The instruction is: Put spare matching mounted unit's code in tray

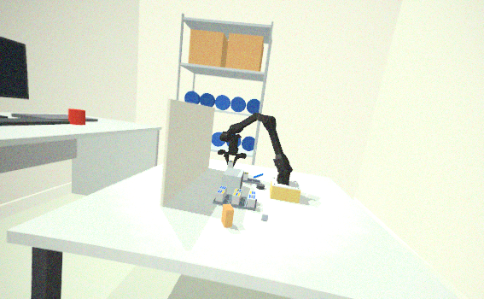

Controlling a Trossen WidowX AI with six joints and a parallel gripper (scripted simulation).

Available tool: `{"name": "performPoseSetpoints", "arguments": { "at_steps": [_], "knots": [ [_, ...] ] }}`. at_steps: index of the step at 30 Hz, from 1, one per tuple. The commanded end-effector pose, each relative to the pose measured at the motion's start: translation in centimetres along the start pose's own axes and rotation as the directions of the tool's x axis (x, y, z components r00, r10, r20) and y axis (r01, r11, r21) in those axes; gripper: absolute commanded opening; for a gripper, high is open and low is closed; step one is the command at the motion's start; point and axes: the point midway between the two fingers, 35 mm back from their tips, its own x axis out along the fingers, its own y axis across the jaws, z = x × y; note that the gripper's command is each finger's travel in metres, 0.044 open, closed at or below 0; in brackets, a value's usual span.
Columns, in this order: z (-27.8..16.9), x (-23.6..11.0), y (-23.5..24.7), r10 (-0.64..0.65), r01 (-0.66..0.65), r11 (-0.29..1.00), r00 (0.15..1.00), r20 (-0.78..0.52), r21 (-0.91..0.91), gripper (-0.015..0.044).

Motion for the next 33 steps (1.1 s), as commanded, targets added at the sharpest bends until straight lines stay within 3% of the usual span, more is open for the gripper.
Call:
{"name": "performPoseSetpoints", "arguments": {
  "at_steps": [1, 33],
  "knots": [
    [-0.1, 0.6, -0.1, -0.004, 0.004, 1.000, 1.000, -0.003, 0.003, 0.0000],
    [-0.3, 3.6, -0.5, -0.004, 0.004, 1.000, 1.000, -0.004, 0.003, 0.0000]
  ]
}}
